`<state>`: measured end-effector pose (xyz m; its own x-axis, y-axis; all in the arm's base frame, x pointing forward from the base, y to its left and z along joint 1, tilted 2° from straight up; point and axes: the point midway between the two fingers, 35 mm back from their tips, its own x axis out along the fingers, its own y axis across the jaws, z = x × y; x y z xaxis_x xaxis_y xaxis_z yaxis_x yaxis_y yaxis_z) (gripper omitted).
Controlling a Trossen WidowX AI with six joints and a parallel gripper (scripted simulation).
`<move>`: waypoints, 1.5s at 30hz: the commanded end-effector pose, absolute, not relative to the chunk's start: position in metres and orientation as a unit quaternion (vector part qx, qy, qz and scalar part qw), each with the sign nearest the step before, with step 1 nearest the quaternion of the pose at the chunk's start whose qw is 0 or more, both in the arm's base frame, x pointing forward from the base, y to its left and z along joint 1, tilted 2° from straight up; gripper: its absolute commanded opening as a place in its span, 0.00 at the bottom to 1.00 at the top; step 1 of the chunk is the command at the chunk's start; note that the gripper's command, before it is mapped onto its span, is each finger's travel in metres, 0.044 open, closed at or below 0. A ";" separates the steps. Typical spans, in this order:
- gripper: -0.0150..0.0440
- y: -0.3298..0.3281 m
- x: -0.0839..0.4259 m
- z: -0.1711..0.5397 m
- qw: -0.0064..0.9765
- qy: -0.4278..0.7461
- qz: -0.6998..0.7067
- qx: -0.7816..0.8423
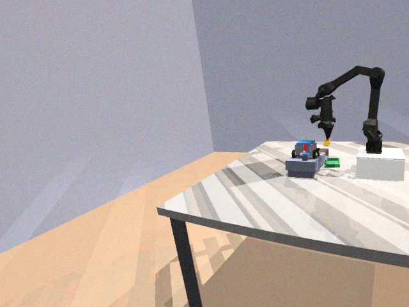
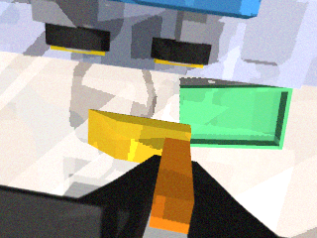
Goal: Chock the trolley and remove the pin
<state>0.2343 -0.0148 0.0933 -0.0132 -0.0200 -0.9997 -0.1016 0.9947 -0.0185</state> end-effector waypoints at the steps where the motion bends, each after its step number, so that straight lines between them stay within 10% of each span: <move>1: 0.25 -0.030 0.240 0.093 0.703 0.709 0.028 -0.046; 45: 0.25 -0.114 0.294 0.083 0.702 0.709 0.064 -0.009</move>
<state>0.2849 -0.1140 0.0835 -0.0231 0.0751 -0.9969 -0.1055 0.9914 0.0771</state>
